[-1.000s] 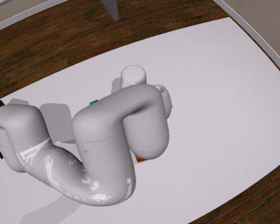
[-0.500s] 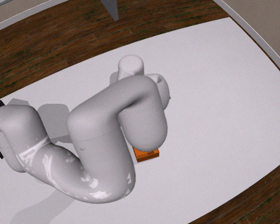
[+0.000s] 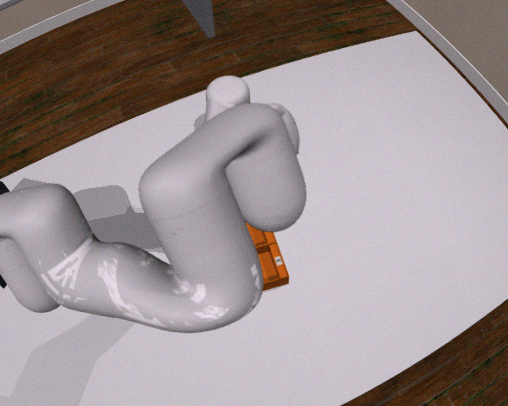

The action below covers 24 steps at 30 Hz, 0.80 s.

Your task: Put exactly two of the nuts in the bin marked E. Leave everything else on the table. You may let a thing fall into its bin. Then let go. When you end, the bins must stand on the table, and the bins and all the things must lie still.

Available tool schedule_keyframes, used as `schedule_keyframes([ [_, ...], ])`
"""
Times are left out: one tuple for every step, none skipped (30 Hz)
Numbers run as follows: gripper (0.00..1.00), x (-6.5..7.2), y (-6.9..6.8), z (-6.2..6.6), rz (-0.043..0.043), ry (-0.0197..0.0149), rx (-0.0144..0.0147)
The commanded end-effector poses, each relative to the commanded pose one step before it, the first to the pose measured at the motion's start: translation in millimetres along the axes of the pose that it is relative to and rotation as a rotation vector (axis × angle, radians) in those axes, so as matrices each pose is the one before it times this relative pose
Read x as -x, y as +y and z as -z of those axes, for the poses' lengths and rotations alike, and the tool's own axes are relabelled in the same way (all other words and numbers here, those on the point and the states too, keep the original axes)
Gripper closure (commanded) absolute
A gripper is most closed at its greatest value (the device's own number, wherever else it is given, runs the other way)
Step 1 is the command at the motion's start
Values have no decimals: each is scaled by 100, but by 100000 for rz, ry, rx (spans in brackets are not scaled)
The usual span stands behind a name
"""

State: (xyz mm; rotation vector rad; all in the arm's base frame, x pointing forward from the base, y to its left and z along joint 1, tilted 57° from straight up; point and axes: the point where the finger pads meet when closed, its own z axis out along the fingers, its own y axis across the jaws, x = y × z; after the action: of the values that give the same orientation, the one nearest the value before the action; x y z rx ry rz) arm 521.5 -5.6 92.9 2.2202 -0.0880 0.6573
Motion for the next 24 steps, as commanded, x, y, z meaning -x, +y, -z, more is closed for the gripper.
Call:
schedule_keyframes([
  [93,-237,-256,51,-312,192,36],
  [93,0,0,0,0,0,0],
  [93,0,-1,-267,1,0,1],
  [93,0,0,-266,1,0,1],
  [93,1,1,-266,1,0,1],
  [93,1,0,-267,1,0,1],
  [93,1,0,-267,1,0,1],
  [93,1,0,-267,1,0,1],
  [93,0,0,-267,1,0,1],
  [93,0,0,-267,1,0,1],
  [93,0,0,-267,1,0,1],
  [93,0,0,-267,1,0,1],
  [93,0,0,-267,1,0,1],
  [93,0,0,-267,1,0,1],
  [93,0,0,-267,1,0,1],
  [93,0,0,-267,1,0,1],
  [93,0,0,-267,1,0,1],
  [93,0,0,0,0,0,0],
  [93,0,0,0,0,0,0],
  [93,0,0,-267,1,0,1],
  [93,1,0,-267,1,0,1],
  [93,1,0,-267,1,0,1],
  [93,1,0,-267,1,0,1],
  [93,0,0,-173,1,0,0],
])
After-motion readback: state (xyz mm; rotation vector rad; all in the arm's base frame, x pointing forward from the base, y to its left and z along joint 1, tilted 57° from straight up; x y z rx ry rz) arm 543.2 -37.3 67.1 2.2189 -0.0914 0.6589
